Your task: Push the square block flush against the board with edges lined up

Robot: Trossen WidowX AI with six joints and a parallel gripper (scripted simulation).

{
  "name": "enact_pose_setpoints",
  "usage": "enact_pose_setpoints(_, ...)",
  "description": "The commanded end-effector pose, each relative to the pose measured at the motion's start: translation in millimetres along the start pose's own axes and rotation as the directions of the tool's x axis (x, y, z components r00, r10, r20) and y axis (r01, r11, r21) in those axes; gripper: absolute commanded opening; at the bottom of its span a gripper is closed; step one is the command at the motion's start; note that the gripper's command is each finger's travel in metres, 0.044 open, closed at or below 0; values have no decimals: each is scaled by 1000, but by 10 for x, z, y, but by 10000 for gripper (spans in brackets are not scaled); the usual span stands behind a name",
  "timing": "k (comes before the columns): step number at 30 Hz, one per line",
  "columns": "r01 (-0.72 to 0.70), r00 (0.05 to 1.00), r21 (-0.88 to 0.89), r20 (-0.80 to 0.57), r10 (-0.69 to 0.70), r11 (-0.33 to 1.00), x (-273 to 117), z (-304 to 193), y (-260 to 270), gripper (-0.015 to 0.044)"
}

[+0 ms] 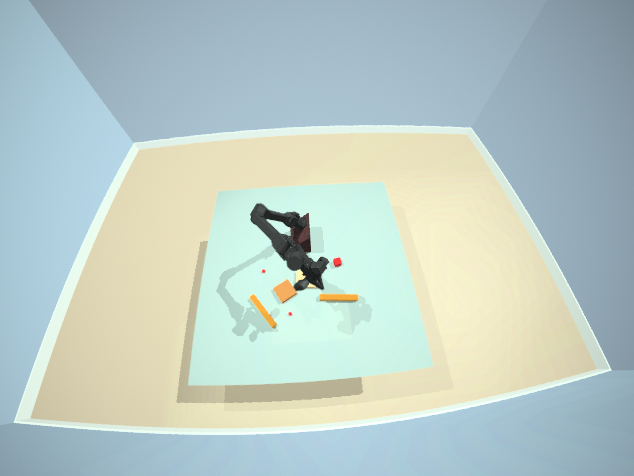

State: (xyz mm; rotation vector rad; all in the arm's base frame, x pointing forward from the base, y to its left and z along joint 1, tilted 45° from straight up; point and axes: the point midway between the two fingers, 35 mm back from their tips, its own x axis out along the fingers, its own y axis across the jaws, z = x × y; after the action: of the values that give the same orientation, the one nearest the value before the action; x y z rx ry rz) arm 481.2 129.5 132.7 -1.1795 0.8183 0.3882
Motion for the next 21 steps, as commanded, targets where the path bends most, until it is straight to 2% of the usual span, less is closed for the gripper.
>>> enact_pose_setpoints(1, 21, 994, 102, -107, -10, 995, 56, -480, -194, 0)
enact_pose_setpoints(11, 107, 937, 306, -348, 7, 946, 76, -1617, -512, 0)
enact_pose_setpoints(21, 241, 819, 462, -569, 77, 854, -122, -2781, -620, 0)
